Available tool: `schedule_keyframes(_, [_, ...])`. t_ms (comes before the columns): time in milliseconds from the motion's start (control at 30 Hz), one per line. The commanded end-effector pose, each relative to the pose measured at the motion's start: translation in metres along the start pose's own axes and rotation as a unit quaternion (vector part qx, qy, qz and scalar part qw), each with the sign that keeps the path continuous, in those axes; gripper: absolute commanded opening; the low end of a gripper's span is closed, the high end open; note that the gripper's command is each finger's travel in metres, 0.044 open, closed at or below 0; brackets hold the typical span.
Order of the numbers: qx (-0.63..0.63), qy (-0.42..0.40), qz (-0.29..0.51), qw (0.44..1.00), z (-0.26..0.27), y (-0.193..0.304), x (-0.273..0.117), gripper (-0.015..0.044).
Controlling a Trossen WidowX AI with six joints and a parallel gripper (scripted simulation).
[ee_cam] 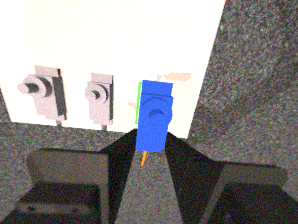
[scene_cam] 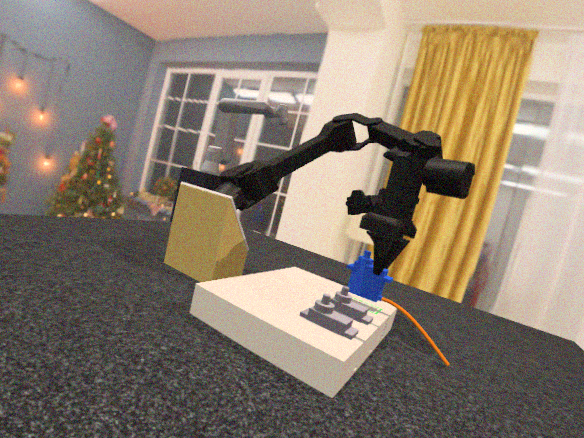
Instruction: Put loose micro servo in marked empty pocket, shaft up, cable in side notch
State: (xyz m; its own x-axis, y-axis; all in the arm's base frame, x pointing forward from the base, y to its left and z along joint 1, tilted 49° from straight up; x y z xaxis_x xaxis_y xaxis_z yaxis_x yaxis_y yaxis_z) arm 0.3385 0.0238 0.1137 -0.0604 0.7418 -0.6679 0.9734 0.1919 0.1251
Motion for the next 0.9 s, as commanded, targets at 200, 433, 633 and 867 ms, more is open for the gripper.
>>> schedule_keyframes(200, [0.004, 0.002, 0.002, 1.000, 0.000, 0.000, 0.008, 0.0000])
schedule_keyframes(433, [0.004, 0.002, 0.002, 1.000, 0.000, 0.000, 0.008, 0.0000])
schedule_keyframes(633, [0.004, 0.002, 0.002, 1.000, 0.000, 0.000, 0.014, 0.0000])
schedule_keyframes(867, [0.004, 0.002, 0.002, 1.000, 0.000, 0.000, 0.021, 0.0000])
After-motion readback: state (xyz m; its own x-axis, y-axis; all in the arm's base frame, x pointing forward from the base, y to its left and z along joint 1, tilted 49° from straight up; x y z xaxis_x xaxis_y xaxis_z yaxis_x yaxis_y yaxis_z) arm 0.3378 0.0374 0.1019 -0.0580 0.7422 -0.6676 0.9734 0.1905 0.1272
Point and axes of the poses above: the point midway between the two fingers, 35 mm back from their tips, its own x axis out along the fingers, its own z axis across the jaws, y = z × x, the point moved 7 cm from there along -x, back along the fingers, and after that the axes turned 9 degrees about -x, right-handed, at the moved point
